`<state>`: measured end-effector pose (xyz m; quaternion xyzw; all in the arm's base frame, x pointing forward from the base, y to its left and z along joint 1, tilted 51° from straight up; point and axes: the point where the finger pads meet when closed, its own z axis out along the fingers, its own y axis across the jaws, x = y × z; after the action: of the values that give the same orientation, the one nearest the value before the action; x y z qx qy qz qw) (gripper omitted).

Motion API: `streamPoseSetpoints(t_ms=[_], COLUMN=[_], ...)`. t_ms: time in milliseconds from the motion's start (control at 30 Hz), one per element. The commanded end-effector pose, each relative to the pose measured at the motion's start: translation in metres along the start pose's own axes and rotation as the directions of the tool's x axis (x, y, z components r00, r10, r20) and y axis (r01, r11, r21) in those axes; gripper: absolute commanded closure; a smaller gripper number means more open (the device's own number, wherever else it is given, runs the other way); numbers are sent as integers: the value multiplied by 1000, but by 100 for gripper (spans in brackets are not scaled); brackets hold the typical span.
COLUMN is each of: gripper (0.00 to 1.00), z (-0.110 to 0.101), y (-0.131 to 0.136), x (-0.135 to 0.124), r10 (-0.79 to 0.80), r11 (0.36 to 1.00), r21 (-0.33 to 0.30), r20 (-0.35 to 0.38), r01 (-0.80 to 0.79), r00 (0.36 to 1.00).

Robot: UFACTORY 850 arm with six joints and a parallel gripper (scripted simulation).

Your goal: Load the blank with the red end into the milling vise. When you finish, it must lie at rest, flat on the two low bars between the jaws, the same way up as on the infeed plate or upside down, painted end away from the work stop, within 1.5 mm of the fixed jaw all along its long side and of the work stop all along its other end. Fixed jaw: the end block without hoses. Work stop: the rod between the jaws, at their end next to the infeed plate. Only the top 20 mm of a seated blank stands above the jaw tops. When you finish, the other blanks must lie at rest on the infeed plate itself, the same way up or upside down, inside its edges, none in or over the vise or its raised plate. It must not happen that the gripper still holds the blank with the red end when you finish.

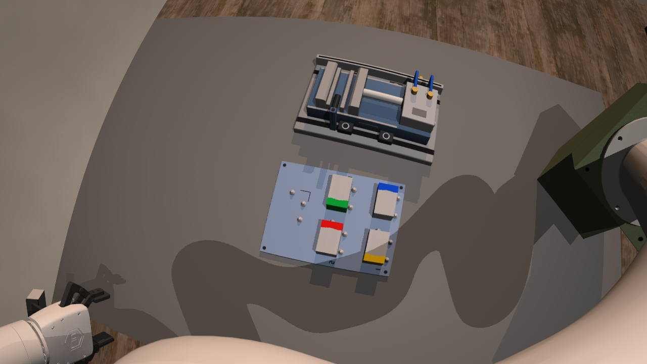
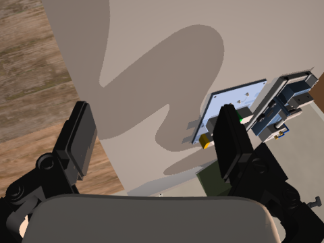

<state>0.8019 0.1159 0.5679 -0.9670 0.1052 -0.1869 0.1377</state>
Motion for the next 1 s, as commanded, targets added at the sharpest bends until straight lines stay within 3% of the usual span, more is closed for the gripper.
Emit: streamPoseSetpoints(t_ms=[0,533,567,967], gripper=[0,0,60,60], z=[-2,-2,-2,-2], y=[0,0,0,0], x=[1,1,1,1], r10=[0,0,0,0], r11=[1000,1000,1000,1000], r21=[1,1,1,1], r20=[-2,-2,-2,-2], r01=[0,0,0,0], r00=[1000,1000,1000,1000])
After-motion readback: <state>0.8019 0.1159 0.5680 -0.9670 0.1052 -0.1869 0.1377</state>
